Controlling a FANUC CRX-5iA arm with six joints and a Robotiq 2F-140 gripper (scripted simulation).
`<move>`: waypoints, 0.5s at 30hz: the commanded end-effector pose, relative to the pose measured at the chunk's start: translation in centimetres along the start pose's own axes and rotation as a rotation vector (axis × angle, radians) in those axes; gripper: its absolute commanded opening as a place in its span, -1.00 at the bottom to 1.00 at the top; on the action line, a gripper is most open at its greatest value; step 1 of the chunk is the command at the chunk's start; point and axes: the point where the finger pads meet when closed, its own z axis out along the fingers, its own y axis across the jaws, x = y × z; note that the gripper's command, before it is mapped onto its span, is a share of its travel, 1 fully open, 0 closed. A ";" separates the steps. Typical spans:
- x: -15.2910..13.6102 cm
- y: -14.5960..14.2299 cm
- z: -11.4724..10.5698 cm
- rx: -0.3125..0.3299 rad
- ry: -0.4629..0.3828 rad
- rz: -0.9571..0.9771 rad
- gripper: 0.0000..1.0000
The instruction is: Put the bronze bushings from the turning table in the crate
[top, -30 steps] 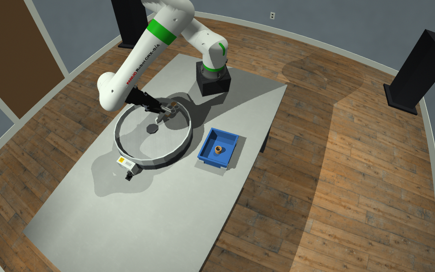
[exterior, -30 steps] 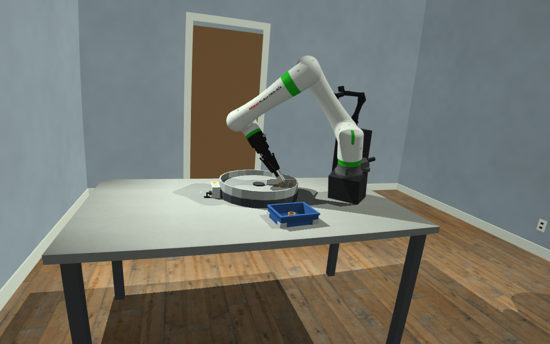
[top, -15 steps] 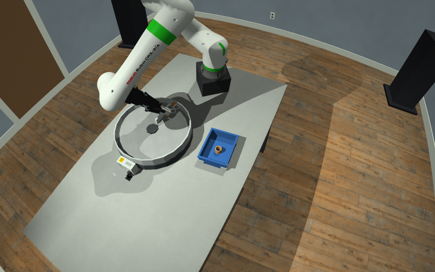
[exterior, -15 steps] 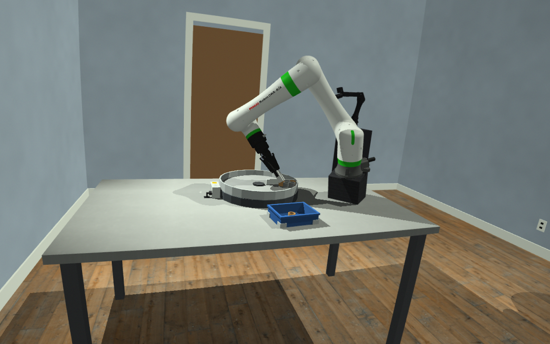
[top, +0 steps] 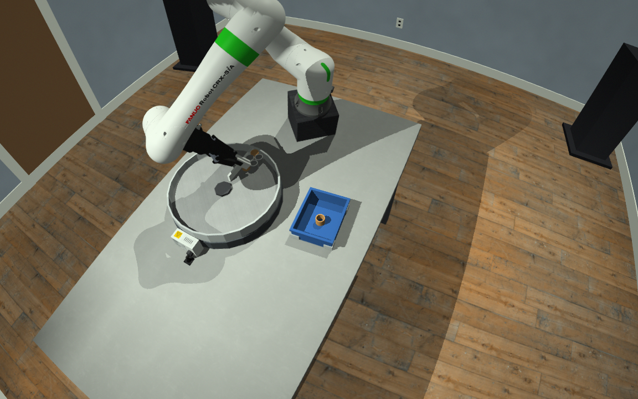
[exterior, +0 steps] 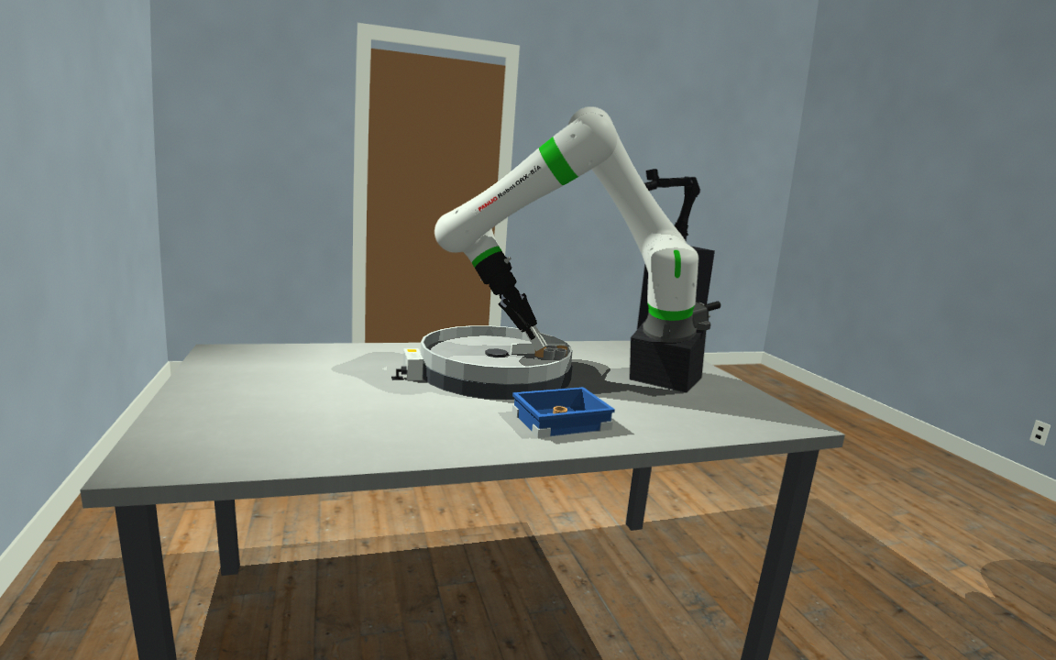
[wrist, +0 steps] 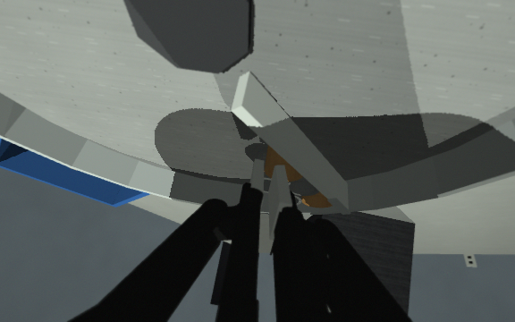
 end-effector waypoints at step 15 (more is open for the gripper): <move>0.0 0.0 0.0 0.000 0.000 0.000 -1.00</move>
